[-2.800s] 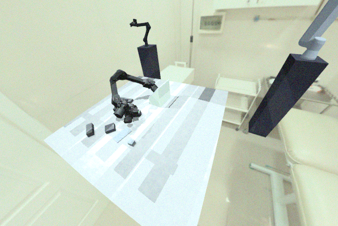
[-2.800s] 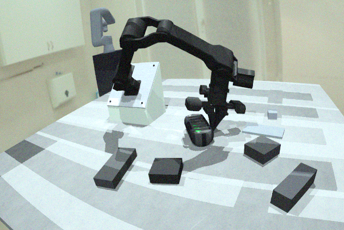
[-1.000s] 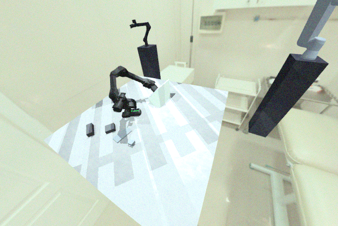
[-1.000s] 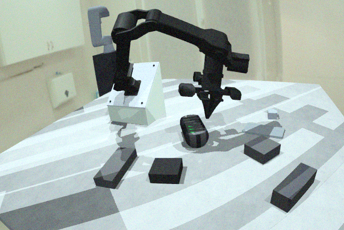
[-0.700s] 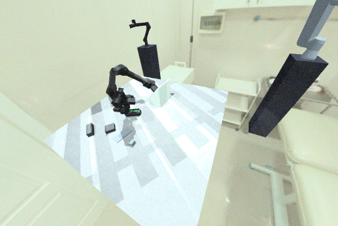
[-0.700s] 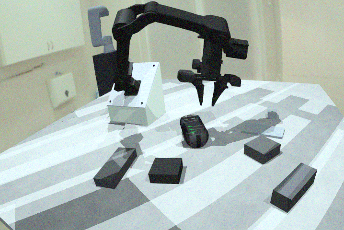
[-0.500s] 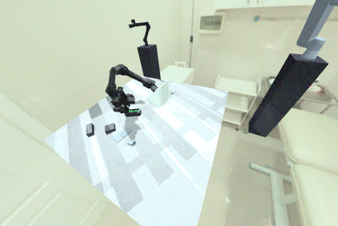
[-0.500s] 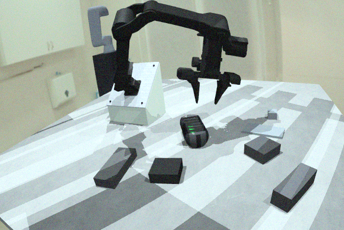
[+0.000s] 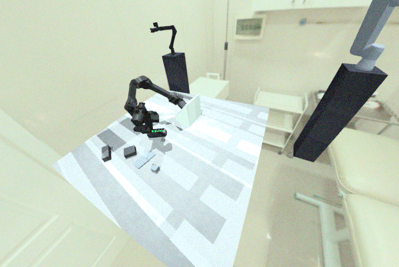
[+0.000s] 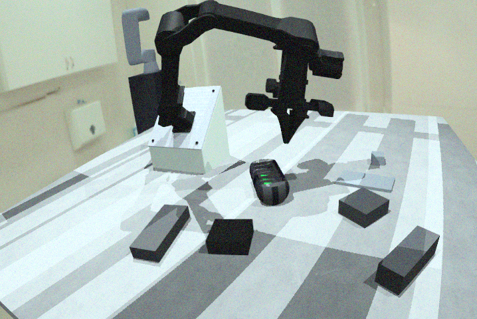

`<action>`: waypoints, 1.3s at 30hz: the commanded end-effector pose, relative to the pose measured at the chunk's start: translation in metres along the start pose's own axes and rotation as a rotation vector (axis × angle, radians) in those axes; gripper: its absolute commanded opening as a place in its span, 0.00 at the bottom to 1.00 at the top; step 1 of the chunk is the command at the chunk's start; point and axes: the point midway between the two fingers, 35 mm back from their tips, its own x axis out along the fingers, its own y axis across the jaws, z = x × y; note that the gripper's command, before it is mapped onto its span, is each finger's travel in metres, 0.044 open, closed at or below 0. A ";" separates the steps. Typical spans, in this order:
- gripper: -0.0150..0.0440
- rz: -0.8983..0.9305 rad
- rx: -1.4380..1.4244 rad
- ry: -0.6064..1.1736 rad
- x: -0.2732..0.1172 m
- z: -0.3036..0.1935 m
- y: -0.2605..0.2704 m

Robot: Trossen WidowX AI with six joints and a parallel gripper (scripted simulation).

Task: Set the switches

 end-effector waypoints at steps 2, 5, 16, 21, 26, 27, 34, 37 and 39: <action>0.25 -0.001 0.006 -0.005 0.000 0.000 0.000; 0.34 0.000 0.000 0.000 0.000 0.000 0.000; 0.83 0.000 0.000 0.000 0.000 0.000 0.000; 1.00 0.000 0.000 0.000 0.000 0.000 0.000; 0.82 -0.060 -0.002 0.009 -0.048 0.000 0.009; 0.78 -0.080 -0.003 0.011 -0.063 0.000 0.014; 0.47 -0.095 -0.005 0.013 -0.075 0.001 0.019; 0.33 -0.095 -0.005 0.013 -0.075 0.001 0.019; 0.25 -0.095 -0.005 0.013 -0.075 0.001 0.019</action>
